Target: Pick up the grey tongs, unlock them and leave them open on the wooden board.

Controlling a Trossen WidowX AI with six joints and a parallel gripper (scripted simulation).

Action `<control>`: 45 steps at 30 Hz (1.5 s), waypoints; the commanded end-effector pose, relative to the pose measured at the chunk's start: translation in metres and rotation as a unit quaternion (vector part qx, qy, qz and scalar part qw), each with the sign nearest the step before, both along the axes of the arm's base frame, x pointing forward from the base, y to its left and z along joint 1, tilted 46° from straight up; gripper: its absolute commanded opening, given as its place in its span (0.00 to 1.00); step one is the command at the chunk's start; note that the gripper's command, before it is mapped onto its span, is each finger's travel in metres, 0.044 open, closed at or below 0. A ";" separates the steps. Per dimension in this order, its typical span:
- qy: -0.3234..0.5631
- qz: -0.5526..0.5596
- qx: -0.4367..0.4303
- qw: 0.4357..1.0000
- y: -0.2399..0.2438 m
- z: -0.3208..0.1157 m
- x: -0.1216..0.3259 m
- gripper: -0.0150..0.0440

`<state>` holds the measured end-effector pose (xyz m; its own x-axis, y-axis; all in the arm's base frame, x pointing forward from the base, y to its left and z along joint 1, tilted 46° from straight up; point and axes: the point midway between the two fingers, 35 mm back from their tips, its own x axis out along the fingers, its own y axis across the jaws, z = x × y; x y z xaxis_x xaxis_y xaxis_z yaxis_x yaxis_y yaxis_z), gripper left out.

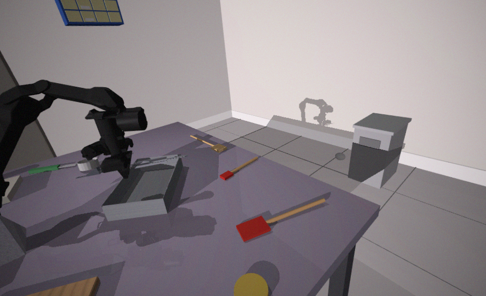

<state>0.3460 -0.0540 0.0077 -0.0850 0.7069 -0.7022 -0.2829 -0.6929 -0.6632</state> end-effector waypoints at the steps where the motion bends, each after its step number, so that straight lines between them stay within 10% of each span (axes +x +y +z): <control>1: -0.033 0.024 -0.004 0.999 -0.026 -0.015 0.001 0.00; 45: -0.259 0.265 0.008 0.929 -0.187 -0.155 -0.087 0.00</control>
<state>0.2716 -0.2243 -0.1416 -0.0855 0.6881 -0.7206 0.4151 -0.6329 -0.6536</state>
